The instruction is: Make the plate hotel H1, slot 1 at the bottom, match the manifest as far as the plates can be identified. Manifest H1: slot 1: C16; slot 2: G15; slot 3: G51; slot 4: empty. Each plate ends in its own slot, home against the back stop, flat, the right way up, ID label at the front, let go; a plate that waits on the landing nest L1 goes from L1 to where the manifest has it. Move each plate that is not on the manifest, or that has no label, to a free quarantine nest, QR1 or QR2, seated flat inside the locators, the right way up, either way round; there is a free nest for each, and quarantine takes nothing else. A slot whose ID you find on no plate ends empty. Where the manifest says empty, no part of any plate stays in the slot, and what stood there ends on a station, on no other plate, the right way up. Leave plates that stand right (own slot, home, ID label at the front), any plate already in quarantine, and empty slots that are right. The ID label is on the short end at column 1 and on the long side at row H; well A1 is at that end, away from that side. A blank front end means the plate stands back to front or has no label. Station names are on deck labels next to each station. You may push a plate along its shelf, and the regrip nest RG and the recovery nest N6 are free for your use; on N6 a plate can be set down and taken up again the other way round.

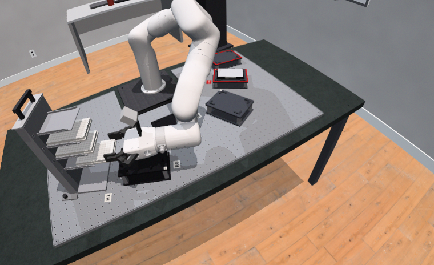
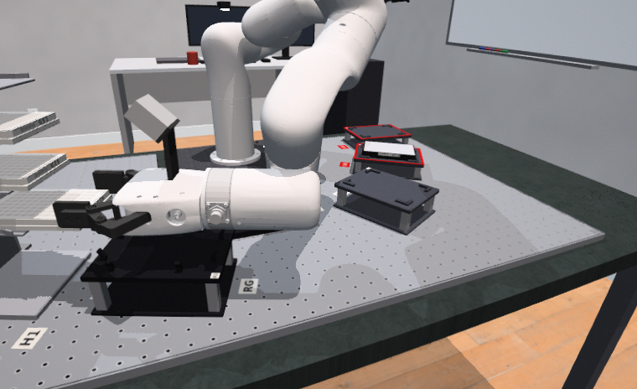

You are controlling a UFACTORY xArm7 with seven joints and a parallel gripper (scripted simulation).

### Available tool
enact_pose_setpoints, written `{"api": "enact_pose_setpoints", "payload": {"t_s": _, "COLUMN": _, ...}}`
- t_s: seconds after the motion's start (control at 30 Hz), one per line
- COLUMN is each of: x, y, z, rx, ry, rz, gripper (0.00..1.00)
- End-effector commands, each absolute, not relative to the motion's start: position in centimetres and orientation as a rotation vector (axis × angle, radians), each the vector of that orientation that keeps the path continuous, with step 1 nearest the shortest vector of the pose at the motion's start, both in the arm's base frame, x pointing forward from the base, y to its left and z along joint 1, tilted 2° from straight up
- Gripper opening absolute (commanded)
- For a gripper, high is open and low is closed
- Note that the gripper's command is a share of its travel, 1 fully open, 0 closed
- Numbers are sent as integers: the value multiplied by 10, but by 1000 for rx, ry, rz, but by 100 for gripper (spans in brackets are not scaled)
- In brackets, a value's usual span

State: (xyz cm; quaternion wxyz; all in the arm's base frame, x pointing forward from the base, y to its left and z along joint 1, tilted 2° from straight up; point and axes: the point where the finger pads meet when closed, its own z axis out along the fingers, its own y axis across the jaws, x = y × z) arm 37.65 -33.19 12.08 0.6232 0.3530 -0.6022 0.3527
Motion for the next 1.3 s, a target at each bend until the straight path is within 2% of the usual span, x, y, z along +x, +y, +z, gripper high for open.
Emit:
{"api": "enact_pose_setpoints", "payload": {"t_s": 0.0, "x": 377, "y": -333, "z": 123, "rx": 808, "ry": -1385, "rz": 812, "gripper": 0}}
{"api": "enact_pose_setpoints", "payload": {"t_s": 1.27, "x": 372, "y": -342, "z": 121, "rx": 808, "ry": -1385, "rz": 812, "gripper": 0}}
